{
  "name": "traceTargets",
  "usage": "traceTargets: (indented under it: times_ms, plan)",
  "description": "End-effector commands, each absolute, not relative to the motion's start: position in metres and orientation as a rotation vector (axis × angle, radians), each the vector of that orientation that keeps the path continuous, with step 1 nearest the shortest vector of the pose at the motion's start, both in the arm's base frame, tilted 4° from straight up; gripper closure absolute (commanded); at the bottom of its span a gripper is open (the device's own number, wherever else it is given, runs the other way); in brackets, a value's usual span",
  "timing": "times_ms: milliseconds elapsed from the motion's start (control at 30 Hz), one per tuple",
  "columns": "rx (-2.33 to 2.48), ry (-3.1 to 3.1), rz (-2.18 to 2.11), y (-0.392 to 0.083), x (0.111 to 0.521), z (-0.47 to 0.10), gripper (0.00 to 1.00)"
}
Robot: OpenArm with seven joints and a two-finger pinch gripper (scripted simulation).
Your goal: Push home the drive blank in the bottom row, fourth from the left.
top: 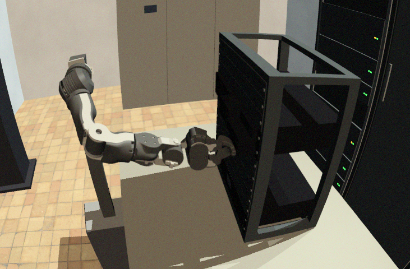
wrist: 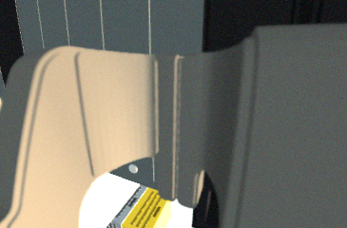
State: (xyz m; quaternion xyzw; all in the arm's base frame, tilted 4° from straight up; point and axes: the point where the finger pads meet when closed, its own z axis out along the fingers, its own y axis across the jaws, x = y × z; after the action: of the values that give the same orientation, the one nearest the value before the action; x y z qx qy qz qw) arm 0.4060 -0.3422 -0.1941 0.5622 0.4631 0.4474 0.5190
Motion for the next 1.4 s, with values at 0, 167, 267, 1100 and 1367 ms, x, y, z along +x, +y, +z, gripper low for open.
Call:
traceTargets:
  times_ms: [0,167,267,1100,1367]
  plan:
    - [1.354,1.124,1.074,-0.340,0.410,-0.195,1.00]
    - [1.352,1.124,1.077,-0.340,0.414,-0.195,1.00]
    - [1.352,1.124,1.077,-0.340,0.414,-0.195,1.00]
    - [1.354,1.124,1.074,-0.342,0.425,-0.196,1.00]
    - [1.352,1.124,1.076,-0.342,0.427,-0.195,1.00]
